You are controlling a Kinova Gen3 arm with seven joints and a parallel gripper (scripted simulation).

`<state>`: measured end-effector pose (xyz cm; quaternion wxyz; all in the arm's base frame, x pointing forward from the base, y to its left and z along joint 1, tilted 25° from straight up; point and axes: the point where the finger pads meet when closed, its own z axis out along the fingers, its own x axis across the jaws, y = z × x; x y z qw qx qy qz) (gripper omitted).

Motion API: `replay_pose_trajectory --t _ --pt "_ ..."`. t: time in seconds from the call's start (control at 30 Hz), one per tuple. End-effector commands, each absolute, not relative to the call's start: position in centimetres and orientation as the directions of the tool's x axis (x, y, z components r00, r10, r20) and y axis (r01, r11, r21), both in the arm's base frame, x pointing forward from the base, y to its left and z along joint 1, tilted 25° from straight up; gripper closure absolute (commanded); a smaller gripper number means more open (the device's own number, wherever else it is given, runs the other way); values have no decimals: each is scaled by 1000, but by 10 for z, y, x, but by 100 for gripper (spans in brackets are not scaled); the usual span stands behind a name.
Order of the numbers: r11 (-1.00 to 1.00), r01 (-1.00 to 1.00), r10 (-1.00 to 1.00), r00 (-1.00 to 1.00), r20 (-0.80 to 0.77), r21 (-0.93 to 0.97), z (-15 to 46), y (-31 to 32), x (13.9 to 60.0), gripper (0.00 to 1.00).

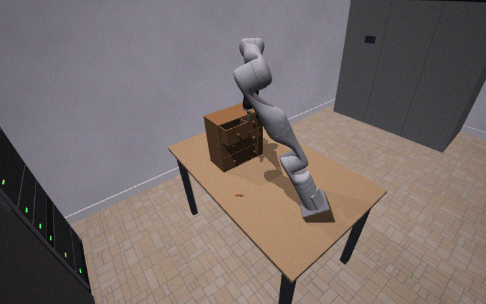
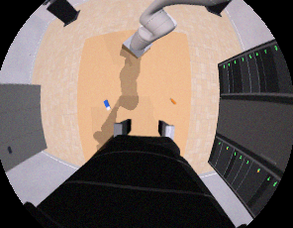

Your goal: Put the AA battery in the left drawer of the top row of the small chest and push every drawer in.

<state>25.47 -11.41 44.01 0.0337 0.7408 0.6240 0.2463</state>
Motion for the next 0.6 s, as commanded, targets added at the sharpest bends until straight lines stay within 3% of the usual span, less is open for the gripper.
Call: replay_pose_trajectory --t 0.0,0.57 --pt "-210 925 939 102 328 316 440 -115 255 0" --pt "-196 943 940 103 326 269 442 -116 255 0"
